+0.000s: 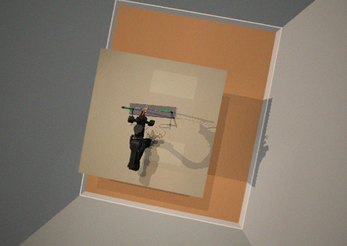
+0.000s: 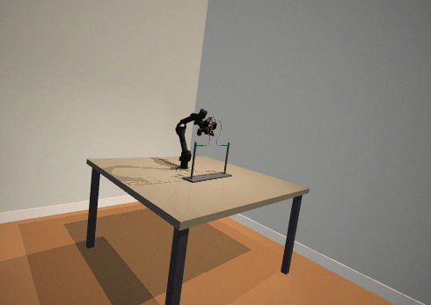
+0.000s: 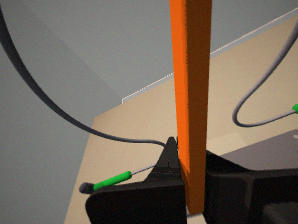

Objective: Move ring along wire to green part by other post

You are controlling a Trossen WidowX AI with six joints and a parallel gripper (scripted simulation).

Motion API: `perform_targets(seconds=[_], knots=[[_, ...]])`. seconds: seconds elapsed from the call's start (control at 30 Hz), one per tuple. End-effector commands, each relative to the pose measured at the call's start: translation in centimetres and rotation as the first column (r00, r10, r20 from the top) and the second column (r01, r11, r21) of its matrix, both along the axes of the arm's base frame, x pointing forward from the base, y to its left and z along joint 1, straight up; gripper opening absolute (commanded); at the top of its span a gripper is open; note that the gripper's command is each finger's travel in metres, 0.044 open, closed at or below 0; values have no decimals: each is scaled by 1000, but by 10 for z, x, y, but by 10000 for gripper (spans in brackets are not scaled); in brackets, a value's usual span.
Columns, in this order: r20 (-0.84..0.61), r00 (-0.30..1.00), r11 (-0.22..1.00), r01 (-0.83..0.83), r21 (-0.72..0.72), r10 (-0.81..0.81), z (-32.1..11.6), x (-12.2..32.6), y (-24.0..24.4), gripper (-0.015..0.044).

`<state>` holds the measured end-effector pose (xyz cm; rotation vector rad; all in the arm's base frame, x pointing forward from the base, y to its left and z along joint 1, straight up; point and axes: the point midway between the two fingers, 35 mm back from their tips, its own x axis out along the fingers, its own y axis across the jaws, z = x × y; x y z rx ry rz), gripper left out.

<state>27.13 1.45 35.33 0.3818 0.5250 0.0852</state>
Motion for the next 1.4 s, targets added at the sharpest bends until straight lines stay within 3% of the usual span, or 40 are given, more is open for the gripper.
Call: perform_targets(seconds=[0.0,1.37], knots=[[8,1000,999,2,-52,-2,0,0,-2,-150],[64,998,843,27,-537,8,-3,2,-22,-150]])
